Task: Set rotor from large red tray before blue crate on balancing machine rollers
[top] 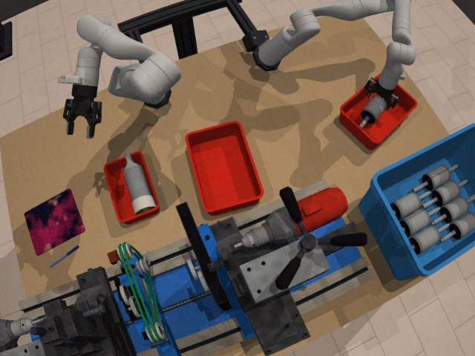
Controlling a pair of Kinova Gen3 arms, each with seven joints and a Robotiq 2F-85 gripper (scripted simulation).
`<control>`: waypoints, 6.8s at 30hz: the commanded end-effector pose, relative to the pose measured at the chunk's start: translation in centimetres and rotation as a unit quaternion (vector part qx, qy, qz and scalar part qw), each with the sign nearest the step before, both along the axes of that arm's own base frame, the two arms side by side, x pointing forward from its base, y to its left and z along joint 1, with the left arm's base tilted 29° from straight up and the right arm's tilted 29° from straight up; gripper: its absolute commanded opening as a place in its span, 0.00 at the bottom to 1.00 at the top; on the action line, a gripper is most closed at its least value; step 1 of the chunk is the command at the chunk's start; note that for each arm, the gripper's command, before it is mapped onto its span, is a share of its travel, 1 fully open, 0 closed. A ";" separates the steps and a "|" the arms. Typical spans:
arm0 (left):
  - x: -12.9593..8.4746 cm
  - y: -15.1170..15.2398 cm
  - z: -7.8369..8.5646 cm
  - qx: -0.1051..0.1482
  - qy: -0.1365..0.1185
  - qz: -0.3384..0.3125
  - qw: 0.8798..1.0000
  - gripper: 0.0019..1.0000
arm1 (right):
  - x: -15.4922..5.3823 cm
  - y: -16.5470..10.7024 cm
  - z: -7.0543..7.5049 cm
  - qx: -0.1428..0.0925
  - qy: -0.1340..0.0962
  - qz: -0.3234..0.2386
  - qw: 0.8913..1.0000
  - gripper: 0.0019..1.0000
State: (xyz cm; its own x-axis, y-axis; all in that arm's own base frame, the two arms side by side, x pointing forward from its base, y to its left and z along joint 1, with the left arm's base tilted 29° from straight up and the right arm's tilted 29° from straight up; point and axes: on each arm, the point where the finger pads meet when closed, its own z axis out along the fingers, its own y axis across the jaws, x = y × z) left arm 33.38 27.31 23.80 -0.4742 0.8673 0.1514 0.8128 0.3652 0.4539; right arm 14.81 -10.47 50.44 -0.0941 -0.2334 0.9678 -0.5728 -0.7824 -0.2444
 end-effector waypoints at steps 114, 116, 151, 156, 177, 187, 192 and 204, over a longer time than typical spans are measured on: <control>2.2 2.2 -5.5 0.001 -0.001 0.000 1.000 0.10 | 0.0 0.0 0.0 0.000 0.000 0.000 1.000 1.00; 2.2 2.2 -5.5 0.001 -0.001 0.000 1.000 0.10 | 0.0 0.0 0.0 0.000 0.000 0.000 1.000 1.00; 1.5 1.5 -3.8 0.001 -0.001 0.000 1.000 0.10 | 0.0 0.0 0.0 0.000 0.000 0.000 1.000 1.00; 1.2 1.2 -2.9 0.001 -0.001 0.000 1.000 0.10 | 0.0 0.0 0.0 0.000 0.000 0.000 1.000 1.00; -0.4 -0.5 1.3 0.001 -0.001 0.000 1.000 0.10 | 0.0 0.0 0.0 0.000 0.000 0.000 1.000 1.00; -0.9 -1.0 2.6 0.001 -0.001 0.000 1.000 0.10 | 0.0 0.0 0.0 0.000 0.000 0.000 1.000 1.00; -1.1 -1.1 3.1 0.001 -0.001 0.000 1.000 0.10 | 0.0 0.0 0.0 0.000 0.000 0.000 1.000 1.00; -1.2 -1.2 3.3 0.001 -0.001 0.000 1.000 0.10 | 0.0 0.0 0.0 0.000 0.000 0.000 1.000 1.00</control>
